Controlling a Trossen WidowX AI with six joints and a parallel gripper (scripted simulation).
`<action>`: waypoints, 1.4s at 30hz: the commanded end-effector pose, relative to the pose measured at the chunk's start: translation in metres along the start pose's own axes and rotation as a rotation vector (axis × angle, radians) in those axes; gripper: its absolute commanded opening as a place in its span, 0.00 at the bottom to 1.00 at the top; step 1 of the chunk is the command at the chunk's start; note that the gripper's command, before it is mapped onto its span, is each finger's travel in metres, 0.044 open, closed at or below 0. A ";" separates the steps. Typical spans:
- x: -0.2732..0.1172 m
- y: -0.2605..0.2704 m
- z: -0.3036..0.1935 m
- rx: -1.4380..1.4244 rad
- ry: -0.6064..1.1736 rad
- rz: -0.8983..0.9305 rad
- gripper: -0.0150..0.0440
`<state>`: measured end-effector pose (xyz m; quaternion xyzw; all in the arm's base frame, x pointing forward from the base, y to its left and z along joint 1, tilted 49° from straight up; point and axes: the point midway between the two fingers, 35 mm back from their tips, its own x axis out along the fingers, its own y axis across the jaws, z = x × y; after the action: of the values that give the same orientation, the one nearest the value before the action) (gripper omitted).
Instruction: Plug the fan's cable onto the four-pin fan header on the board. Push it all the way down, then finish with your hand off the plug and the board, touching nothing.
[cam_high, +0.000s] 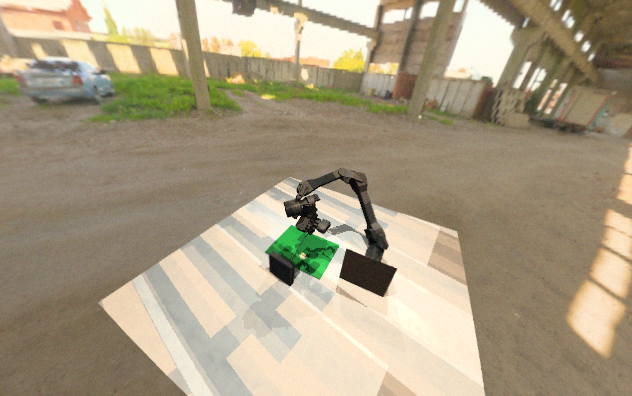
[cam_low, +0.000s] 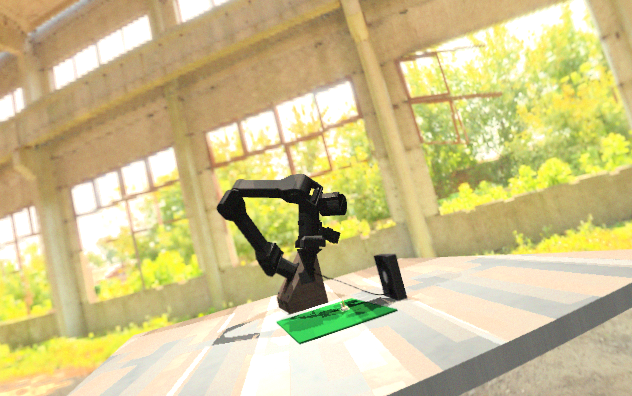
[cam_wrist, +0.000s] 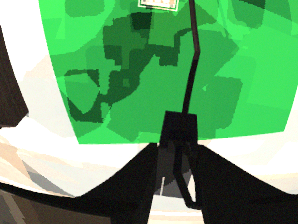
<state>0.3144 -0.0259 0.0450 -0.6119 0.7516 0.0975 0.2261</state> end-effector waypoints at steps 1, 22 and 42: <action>-0.002 0.001 -0.003 0.072 -0.023 0.009 0.25; 0.001 0.000 -0.017 0.750 -0.221 0.096 0.25; 0.018 0.010 -0.009 0.778 -0.354 0.217 0.25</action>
<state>0.3022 -0.0424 0.0465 -0.3862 0.7414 -0.0797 0.5430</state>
